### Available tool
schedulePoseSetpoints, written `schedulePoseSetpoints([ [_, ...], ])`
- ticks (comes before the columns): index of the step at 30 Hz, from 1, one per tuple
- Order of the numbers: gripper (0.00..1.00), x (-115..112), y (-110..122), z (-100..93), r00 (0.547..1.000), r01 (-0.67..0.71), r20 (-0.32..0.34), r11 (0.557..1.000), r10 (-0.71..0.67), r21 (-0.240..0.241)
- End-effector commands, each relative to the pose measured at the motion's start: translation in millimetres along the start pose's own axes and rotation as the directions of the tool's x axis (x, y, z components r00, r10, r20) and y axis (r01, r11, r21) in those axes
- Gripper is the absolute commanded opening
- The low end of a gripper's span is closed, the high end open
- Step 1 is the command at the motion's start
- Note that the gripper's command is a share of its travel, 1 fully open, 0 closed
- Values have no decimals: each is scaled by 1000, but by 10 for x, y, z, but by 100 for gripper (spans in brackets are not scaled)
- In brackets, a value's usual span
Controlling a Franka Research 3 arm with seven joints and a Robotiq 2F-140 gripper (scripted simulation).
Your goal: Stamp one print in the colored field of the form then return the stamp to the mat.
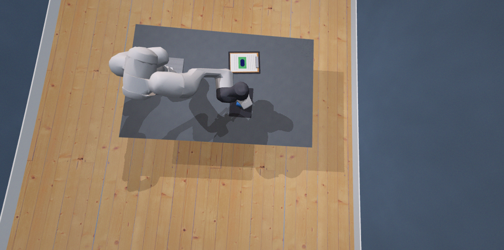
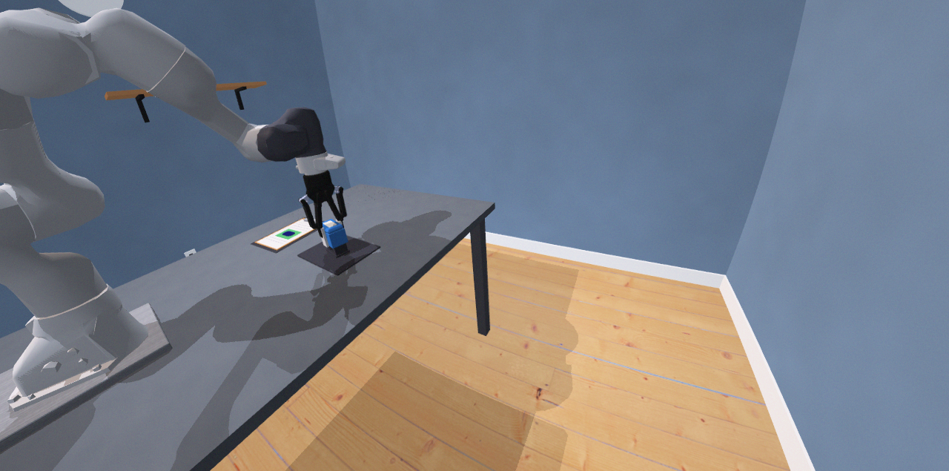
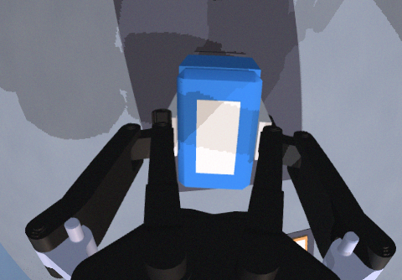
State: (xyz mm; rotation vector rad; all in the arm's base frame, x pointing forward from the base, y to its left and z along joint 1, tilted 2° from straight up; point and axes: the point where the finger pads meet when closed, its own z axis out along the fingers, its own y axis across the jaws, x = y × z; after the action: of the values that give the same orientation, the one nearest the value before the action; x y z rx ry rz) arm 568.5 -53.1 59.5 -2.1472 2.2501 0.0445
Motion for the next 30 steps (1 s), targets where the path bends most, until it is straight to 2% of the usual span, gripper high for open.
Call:
schedulePoseSetpoints([
  [1, 21, -6, -26, -2, 1000, -6, 1, 1000, 6, 6],
  [11, 21, -6, -27, -1, 1000, -6, 1, 1000, 6, 6],
  [12, 55, -6, -27, -1, 1000, -6, 1, 1000, 6, 6],
  [30, 55, -6, -27, -1, 1000, -6, 1, 1000, 6, 6],
])
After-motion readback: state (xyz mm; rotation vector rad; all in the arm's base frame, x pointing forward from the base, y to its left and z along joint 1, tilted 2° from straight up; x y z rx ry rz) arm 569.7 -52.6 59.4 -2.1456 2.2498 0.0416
